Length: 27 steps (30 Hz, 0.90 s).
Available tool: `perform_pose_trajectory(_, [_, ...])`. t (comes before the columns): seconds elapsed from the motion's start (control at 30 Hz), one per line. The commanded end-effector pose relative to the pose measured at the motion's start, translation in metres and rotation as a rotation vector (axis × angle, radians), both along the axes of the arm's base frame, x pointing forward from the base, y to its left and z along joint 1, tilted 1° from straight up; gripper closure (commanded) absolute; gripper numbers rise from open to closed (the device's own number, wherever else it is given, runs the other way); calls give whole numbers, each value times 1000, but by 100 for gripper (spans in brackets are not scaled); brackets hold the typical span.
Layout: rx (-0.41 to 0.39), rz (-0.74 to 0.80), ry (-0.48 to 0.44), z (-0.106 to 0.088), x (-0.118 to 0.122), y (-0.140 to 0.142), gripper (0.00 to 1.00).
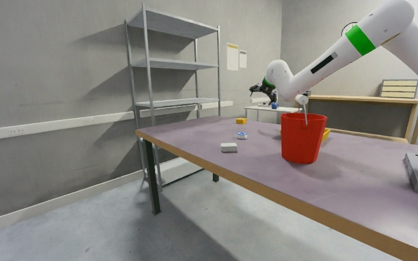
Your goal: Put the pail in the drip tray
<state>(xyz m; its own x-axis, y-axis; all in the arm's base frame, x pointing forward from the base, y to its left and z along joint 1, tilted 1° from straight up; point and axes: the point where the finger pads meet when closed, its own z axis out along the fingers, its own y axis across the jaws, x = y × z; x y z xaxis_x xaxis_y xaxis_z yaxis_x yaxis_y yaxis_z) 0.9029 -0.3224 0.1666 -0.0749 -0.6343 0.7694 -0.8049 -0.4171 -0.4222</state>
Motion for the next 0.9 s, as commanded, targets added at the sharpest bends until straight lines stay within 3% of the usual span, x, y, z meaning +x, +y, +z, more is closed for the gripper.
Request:
perform_pose_trajectory(0.0, [-1,-2,-3,3,0,0,0])
perform_pose_trajectory(0.07, [0,-17,-8,13,-3,1,0])
perform_pose_trajectory(0.17, [12,-76,-21,46,-19,8,0])
perform_pose_trajectory(0.37, [41,-139,-19,76,-42,20,0])
perform_pose_trajectory(0.5, [56,-158,-14,84,-51,26,0])
perform_pose_trajectory(0.57, [88,-192,2,96,-70,39,0])
perform_pose_trajectory(0.87, [186,-246,71,109,-117,81,0])
